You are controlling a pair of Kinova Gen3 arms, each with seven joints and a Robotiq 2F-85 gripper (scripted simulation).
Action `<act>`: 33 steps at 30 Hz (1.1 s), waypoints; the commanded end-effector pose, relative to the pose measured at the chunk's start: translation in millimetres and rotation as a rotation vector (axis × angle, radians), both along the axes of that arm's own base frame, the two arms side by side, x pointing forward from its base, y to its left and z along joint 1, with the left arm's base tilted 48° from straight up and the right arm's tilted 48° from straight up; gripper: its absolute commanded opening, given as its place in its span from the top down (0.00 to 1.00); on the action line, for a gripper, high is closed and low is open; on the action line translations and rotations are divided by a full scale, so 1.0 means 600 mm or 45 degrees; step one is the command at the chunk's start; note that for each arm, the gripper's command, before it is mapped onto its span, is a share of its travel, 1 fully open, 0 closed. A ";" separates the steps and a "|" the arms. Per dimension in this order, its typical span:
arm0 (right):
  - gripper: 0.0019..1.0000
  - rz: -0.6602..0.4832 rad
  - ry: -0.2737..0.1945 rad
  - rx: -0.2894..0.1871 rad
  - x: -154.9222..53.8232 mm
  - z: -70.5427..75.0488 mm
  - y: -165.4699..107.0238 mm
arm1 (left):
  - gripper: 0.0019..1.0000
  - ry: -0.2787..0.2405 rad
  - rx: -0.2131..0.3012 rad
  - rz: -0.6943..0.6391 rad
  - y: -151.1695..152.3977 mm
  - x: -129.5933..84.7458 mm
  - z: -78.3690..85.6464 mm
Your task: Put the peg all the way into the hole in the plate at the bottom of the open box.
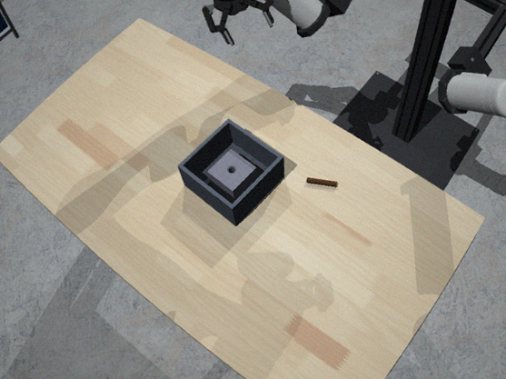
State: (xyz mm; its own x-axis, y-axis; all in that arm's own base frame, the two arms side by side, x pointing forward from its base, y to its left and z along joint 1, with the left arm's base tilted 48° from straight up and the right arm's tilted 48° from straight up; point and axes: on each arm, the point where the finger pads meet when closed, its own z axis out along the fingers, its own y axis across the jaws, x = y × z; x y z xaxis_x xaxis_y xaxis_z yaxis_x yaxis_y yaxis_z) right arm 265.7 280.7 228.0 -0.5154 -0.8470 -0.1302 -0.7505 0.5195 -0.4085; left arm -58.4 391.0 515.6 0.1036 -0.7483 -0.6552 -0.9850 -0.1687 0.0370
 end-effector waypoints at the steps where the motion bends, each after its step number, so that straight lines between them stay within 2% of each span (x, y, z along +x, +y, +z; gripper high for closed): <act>1: 0.00 0.107 0.069 -0.118 0.036 -0.039 0.027 | 0.00 -0.001 0.001 0.001 0.000 0.000 0.001; 14: 0.00 0.390 0.238 -0.417 0.115 -0.186 0.060 | 0.00 -0.001 0.001 0.001 0.000 0.000 0.001; 16: 0.00 0.390 0.238 -0.417 0.115 -0.186 0.060 | 0.00 -0.001 0.001 0.001 0.000 0.000 0.001; 19: 0.00 0.488 0.297 -0.533 0.137 -0.248 0.061 | 0.00 -0.001 0.001 0.001 0.000 0.000 0.001; 31: 0.00 0.751 0.461 -0.872 0.175 -0.424 0.034 | 0.00 -0.001 0.001 0.001 0.000 0.000 0.001; 33: 0.00 0.751 0.461 -0.872 0.175 -0.424 0.034 | 0.00 -0.001 0.001 0.001 0.000 0.000 0.001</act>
State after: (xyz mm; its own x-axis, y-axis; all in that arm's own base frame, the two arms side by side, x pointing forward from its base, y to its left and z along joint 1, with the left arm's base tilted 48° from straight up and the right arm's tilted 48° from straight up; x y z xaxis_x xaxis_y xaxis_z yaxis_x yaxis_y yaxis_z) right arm 363.7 301.4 -1.8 0.0512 -0.8575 0.5119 -0.9567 -0.1892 -0.2213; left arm -58.4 391.0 515.6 0.1036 -0.7483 -0.6552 -0.9850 -0.1687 0.0370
